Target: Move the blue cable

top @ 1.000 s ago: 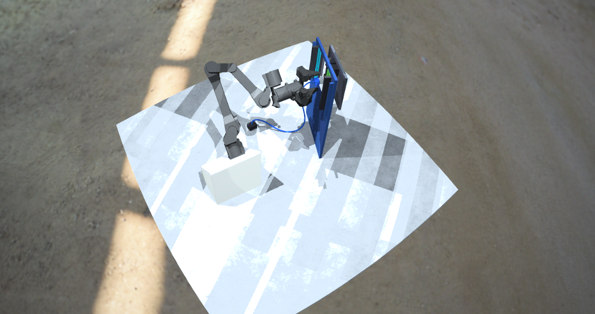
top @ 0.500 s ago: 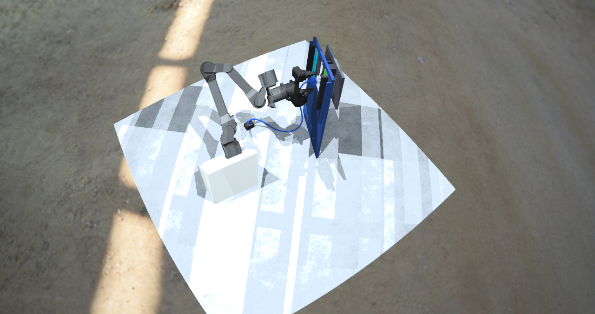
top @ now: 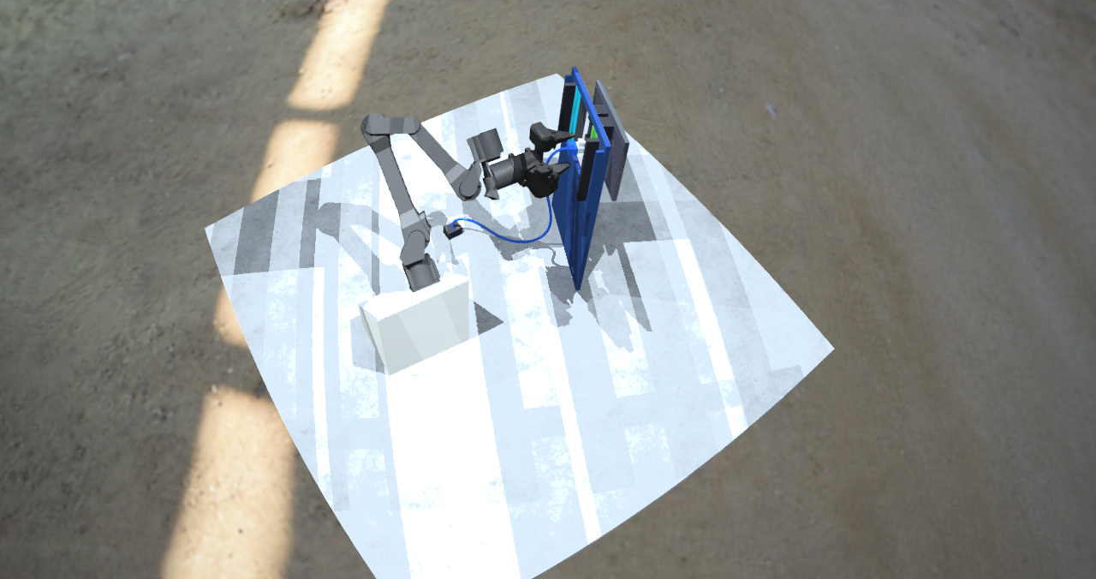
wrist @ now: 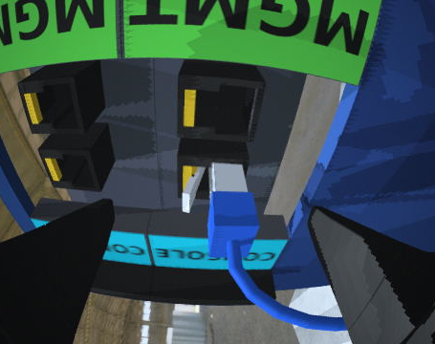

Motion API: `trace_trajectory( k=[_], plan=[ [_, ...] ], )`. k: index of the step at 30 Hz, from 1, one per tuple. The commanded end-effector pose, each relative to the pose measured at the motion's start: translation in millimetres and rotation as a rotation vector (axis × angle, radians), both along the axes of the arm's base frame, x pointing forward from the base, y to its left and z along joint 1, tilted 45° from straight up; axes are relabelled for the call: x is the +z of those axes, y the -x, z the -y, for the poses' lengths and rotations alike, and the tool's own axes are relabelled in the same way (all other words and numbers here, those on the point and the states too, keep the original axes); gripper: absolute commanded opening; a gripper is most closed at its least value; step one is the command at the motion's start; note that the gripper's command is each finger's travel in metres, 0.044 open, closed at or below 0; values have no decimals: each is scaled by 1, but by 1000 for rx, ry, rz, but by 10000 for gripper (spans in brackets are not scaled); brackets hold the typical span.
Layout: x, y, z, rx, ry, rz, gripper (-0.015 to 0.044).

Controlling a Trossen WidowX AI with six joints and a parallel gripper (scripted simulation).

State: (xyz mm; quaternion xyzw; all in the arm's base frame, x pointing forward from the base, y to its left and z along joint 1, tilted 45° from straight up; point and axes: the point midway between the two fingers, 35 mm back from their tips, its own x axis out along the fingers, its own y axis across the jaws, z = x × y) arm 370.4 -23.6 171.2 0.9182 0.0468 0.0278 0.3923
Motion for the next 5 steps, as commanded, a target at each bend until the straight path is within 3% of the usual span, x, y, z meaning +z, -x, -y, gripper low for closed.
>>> trace_trajectory(
  k=[1, 5],
  plan=[
    [1, 3, 0, 4, 1, 4, 440],
    [0, 5, 0, 4, 1, 4, 440]
  ],
)
